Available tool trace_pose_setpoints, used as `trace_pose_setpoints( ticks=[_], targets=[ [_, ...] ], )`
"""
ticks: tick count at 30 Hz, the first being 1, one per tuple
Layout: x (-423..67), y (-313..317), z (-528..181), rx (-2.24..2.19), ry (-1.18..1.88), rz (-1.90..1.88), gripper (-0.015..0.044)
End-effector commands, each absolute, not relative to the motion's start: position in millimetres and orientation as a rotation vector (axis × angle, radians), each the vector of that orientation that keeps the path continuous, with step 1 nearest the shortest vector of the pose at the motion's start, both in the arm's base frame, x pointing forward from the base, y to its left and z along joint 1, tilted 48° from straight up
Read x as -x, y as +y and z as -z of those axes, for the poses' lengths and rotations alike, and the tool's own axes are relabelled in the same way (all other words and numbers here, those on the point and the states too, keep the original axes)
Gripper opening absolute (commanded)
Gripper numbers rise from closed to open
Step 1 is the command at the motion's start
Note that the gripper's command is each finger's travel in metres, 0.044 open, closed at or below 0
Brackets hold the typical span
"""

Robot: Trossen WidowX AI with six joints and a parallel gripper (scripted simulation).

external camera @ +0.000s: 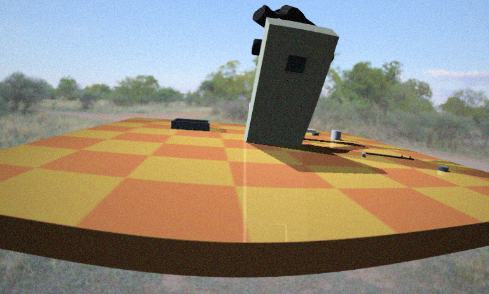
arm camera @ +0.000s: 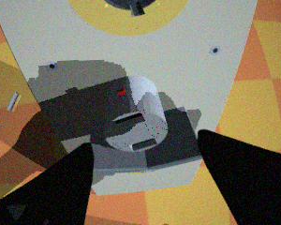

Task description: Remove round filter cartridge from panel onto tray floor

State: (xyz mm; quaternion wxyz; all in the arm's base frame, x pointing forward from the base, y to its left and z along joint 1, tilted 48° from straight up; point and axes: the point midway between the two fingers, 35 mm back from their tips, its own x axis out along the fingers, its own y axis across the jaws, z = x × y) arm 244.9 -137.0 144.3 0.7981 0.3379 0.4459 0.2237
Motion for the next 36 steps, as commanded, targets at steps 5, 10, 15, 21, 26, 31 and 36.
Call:
trace_pose_setpoints(
  ticks=[5, 10, 15, 21, 26, 31, 36],
  targets=[
    [-251, -128, -138, -0.716, 0.959, -0.48, 0.0305],
    [-255, -123, -133, -0.716, 0.959, -0.48, 0.0305],
    [-259, -118, -129, -0.716, 0.958, -0.481, 0.0305],
    [-264, -111, -124, -0.717, 0.957, -0.482, 0.0305],
    [-263, -111, -122, -0.717, 0.965, -0.482, 0.0291],
    [-263, -111, -122, -0.717, 0.965, -0.482, 0.0258],
    [-263, -111, -122, -0.717, 0.965, -0.482, 0.0225]
  ],
)
